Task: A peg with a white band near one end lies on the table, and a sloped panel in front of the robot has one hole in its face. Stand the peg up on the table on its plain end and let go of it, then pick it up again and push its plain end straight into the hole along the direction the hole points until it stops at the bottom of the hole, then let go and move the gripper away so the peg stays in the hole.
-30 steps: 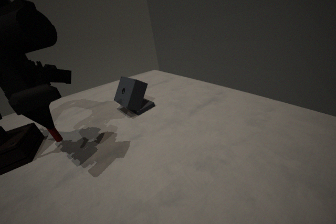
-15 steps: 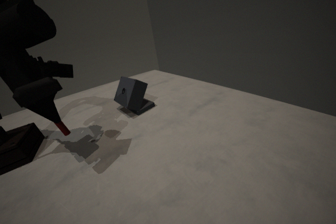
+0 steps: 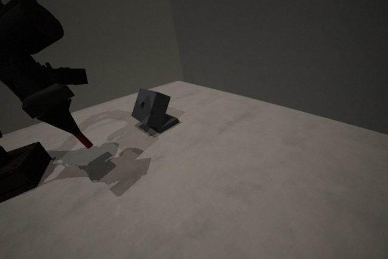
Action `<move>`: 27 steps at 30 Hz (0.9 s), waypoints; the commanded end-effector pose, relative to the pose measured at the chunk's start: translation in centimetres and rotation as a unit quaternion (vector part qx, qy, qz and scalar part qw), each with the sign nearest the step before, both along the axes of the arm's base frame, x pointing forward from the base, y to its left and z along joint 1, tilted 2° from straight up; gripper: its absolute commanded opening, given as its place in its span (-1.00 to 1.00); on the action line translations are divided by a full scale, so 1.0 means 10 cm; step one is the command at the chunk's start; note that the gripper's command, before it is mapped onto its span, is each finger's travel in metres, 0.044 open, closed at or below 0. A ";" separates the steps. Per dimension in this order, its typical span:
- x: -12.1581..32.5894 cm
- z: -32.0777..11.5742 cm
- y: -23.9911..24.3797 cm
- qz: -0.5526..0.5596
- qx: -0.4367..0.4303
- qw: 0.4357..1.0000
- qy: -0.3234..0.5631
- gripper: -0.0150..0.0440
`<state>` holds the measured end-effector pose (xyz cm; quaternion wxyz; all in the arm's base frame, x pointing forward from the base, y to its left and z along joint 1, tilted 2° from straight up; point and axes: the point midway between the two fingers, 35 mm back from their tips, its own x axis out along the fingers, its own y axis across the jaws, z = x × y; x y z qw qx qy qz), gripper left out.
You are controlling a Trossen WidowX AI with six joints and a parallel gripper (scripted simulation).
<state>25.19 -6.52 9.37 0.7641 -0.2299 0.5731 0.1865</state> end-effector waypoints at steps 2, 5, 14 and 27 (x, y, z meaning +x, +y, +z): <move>0.03 0.01 0.07 -0.010 0.009 1.000 -0.025 -0.49; 0.06 0.02 0.10 -0.015 0.014 0.999 -0.038 -0.49; 0.12 0.05 0.21 -0.026 0.030 0.996 -0.075 -0.49; 0.19 0.10 0.37 -0.040 0.059 0.989 -0.127 -0.49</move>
